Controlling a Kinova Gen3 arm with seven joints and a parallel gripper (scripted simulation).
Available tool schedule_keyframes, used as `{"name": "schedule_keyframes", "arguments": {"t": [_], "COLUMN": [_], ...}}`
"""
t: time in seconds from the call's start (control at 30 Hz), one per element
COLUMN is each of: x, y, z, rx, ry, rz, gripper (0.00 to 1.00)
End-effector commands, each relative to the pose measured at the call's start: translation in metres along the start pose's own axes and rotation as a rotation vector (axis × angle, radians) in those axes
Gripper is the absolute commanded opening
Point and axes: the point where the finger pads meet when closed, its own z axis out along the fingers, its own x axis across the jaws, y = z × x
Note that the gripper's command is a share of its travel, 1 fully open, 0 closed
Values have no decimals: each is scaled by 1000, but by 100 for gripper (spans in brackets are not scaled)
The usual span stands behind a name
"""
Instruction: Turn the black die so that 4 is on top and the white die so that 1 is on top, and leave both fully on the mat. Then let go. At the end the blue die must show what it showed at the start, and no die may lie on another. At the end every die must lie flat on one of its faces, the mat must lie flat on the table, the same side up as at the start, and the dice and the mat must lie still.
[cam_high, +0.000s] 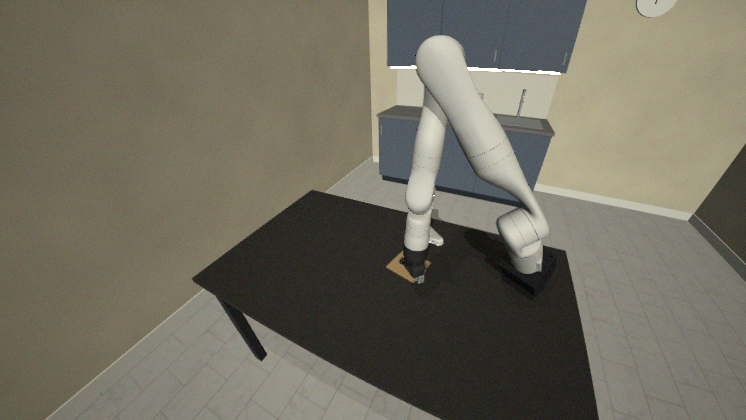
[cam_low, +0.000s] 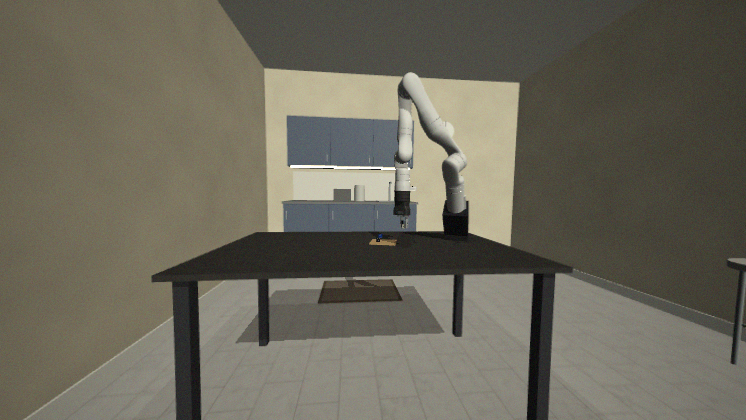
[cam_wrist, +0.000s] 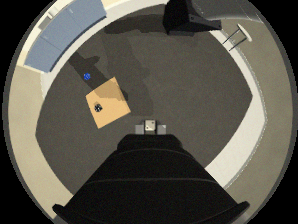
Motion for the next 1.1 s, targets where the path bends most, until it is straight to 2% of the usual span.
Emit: {"name": "schedule_keyframes", "arguments": {"t": [0.0, 0.17, 0.57, 0.87, 0.93, 1.07], "x": [0, 1, -1, -8, -8, -12], "y": [1, 6, 3, -16, -16, -30], "z": [1, 8, 8, 11, 11, 13], "rx": [0, -1, -6, -45, -45, -84], "ry": [-1, 0, 11, 67, 67, 107], "rz": [-16, -87, -81, -48, -48, -25], "gripper": [40, 40, 40, 40, 40, 40]}}
